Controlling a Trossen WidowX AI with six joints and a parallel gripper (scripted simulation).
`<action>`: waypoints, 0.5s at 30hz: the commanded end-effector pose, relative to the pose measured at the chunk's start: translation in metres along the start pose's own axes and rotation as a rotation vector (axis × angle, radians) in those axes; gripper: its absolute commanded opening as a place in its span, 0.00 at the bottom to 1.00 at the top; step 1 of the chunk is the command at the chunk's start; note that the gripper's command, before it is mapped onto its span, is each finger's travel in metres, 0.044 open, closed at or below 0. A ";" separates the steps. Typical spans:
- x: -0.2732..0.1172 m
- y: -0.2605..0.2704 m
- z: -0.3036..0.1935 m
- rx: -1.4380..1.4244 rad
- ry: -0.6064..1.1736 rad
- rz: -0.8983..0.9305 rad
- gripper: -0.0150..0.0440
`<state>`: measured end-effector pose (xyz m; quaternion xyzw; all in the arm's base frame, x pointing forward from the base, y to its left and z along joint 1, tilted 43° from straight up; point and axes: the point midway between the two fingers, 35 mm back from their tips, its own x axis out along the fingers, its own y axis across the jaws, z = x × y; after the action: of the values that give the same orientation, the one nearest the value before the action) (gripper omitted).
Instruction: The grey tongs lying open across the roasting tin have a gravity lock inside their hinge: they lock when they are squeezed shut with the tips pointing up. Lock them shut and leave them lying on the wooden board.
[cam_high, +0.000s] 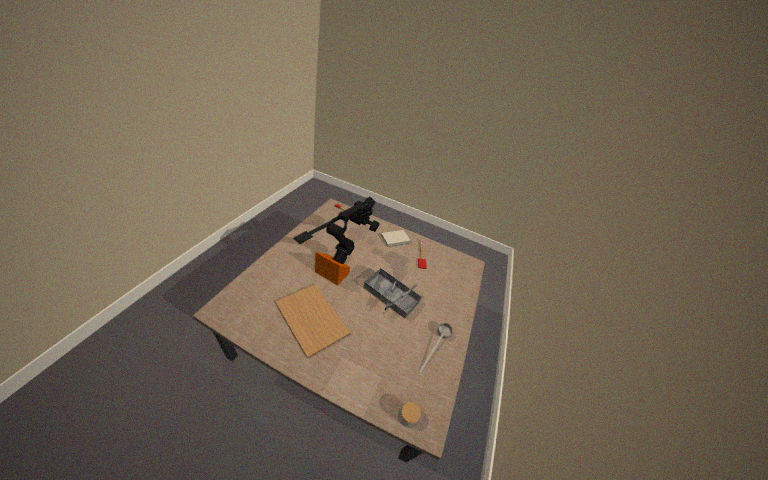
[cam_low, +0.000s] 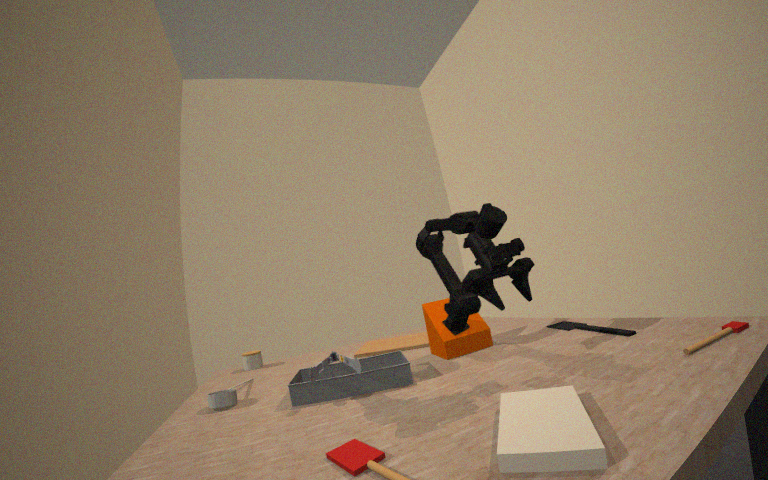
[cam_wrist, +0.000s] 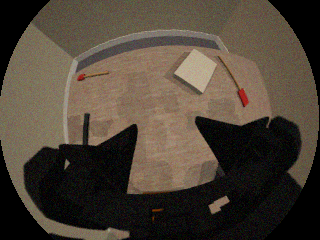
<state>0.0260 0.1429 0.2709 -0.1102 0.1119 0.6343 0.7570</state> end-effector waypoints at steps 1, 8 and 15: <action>0.000 0.000 0.000 0.000 0.000 0.000 0.98; 0.018 -0.020 0.006 0.167 0.120 -0.105 1.00; 0.048 -0.078 0.007 0.539 0.308 -0.321 1.00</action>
<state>0.0784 0.1685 0.2705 -0.0563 0.2864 0.5034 0.8132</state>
